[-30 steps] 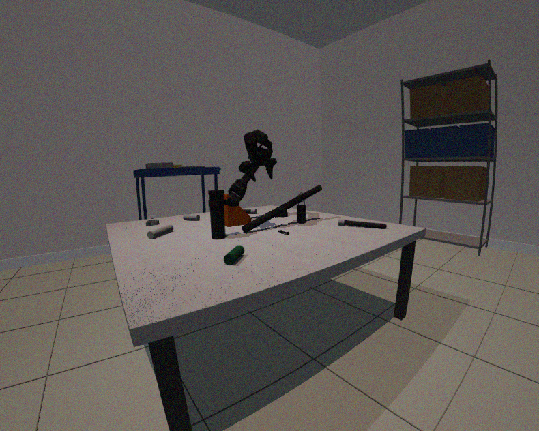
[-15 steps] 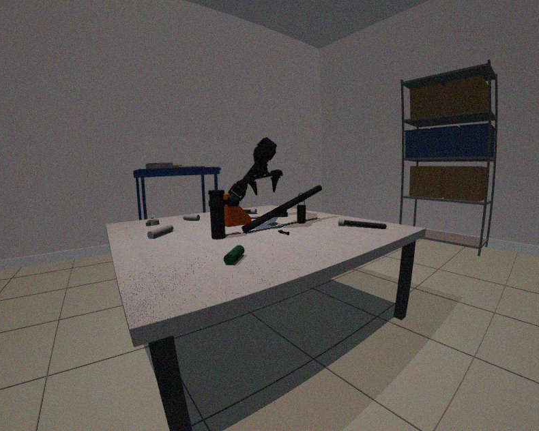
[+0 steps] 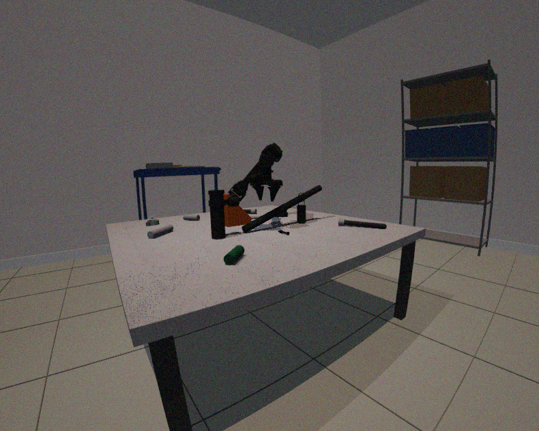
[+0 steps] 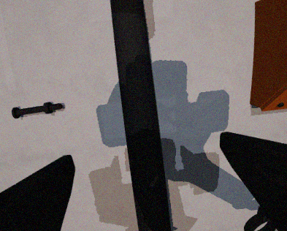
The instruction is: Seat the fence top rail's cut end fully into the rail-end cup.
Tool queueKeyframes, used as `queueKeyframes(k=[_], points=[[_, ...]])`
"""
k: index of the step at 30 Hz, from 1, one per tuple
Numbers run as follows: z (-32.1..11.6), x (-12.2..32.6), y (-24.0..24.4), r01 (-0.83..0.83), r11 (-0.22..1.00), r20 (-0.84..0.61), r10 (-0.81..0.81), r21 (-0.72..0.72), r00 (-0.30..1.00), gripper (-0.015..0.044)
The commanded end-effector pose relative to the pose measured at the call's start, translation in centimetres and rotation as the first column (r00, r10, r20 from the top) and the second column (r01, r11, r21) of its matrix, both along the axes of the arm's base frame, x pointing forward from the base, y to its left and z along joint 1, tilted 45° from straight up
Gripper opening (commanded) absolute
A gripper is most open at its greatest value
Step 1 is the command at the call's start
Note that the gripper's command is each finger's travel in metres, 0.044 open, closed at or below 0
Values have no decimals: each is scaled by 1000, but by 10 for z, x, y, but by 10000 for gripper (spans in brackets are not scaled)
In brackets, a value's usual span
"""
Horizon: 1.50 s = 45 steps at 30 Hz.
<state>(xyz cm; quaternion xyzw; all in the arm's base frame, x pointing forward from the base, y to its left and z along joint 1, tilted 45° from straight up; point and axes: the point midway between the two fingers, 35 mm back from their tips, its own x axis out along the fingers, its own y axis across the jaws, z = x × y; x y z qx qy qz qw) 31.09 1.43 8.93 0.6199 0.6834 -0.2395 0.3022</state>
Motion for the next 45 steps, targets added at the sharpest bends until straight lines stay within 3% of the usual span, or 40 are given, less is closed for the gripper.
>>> queueKeyframes(k=[1,45], points=[[-10,-1,11,0,1000,-11,0,-2,1000,440],[-67,-6,68,0,1000,-10,0,1,1000,440]])
